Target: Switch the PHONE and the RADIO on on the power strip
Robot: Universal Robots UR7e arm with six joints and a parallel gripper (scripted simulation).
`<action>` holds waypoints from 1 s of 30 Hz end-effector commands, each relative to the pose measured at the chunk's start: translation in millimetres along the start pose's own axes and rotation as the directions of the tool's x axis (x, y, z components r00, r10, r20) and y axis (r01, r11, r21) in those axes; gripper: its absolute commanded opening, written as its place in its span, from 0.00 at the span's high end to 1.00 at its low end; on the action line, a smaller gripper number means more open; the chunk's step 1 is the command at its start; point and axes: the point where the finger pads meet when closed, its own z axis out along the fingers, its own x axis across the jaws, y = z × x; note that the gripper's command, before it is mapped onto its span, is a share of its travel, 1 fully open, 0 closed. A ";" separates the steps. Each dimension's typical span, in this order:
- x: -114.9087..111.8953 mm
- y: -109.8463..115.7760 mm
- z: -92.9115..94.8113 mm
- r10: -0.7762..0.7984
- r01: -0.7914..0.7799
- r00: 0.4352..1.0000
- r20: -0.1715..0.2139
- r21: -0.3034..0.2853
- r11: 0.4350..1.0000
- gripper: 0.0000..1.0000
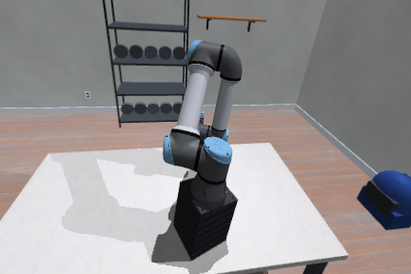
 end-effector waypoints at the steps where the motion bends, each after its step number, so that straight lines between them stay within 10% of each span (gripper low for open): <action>1: -0.5 0.2 3.8 0.000 0.000 1.000 0.001 -0.001 1.000 1.00; 30: -0.5 0.2 7.7 0.000 0.000 1.000 0.001 -0.001 1.000 1.00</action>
